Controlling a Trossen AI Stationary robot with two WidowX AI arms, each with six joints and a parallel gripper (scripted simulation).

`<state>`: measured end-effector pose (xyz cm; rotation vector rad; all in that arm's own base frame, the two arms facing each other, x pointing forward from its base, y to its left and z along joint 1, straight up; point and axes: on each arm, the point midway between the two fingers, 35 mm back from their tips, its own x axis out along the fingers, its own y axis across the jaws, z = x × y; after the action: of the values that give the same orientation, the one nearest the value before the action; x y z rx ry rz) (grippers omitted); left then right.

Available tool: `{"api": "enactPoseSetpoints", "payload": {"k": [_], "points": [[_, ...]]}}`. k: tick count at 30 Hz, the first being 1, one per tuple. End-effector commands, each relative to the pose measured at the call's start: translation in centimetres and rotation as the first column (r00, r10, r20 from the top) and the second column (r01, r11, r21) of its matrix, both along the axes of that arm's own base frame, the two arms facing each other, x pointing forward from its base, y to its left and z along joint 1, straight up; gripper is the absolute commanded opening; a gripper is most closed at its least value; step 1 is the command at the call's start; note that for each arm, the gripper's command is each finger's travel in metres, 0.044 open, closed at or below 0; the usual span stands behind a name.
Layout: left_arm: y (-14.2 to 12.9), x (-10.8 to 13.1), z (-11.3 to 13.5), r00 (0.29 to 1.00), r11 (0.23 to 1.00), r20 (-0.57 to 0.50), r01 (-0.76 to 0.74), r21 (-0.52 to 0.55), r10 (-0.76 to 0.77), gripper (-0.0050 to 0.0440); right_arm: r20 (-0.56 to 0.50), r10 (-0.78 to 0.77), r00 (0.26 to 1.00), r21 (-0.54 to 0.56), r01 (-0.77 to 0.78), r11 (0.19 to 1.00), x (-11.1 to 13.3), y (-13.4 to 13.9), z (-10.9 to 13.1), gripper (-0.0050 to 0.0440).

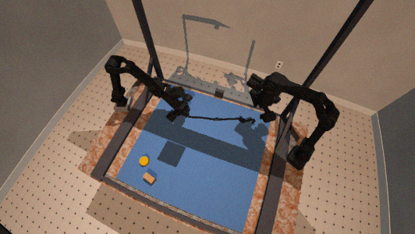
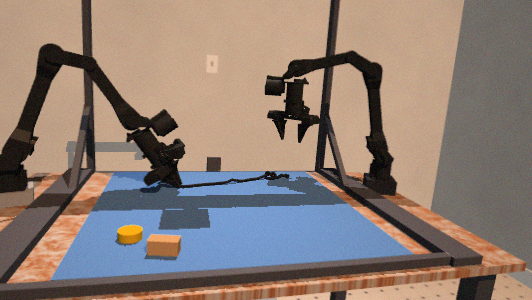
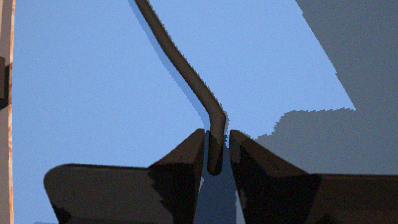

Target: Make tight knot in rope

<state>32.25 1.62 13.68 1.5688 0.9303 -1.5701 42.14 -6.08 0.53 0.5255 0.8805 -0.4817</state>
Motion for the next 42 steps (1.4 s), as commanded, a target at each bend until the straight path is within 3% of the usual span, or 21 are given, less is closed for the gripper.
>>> {"api": "enactPoseSetpoints", "payload": {"k": [1, 4, 6, 11, 32, 38, 40, 42], "points": [[0.0, 0.1, 0.9, 1.0, 1.0, 0.03, 0.006, 0.0, -0.006, 0.0272, 0.024, -0.006, 1.0, -0.002, 0.006, 1.0, 0.4, -0.1, 0.9, 0.0085], [0.0, 0.1, 0.9, 1.0, 1.0, 0.03, 0.006, 0.0, -0.006, 0.02, 0.024, -0.006, 1.0, -0.002, 0.006, 1.0, 0.4, -0.1, 0.9, 0.0085], [0.0, 0.1, 0.9, 1.0, 1.0, 0.03, 0.006, 0.0, -0.006, 0.02, 0.024, -0.006, 1.0, -0.002, 0.006, 1.0, 0.4, -0.1, 0.9, 0.0085], [0.0, 0.1, 0.9, 1.0, 1.0, 0.03, 0.006, 0.0, -0.006, 0.0085, 0.024, -0.006, 1.0, -0.002, 0.006, 1.0, 0.4, -0.1, 0.9, 0.0085], [0.0, 0.1, 0.9, 1.0, 1.0, 0.03, 0.006, 0.0, -0.006, 0.0085, 0.024, -0.006, 1.0, -0.002, 0.006, 1.0, 0.4, -0.1, 0.9, 0.0085], [0.0, 0.1, 0.9, 1.0, 1.0, 0.03, 0.006, 0.0, -0.006, 0.0229, 0.024, -0.006, 1.0, -0.002, 0.006, 1.0, 0.4, -0.1, 3.1, 0.0229], [0.0, 0.1, 0.9, 1.0, 1.0, 0.03, 0.006, 0.0, -0.006, 0.0229, 0.024, -0.006, 1.0, -0.002, 0.006, 1.0, 0.4, -0.1, 3.1, 0.0229], [0.0, 0.1, 0.9, 1.0, 1.0, 0.03, 0.006, 0.0, -0.006, 0.0277, 0.024, -0.006, 1.0, -0.002, 0.006, 1.0, 0.3, -0.1, 3.6, 0.0277]]}}
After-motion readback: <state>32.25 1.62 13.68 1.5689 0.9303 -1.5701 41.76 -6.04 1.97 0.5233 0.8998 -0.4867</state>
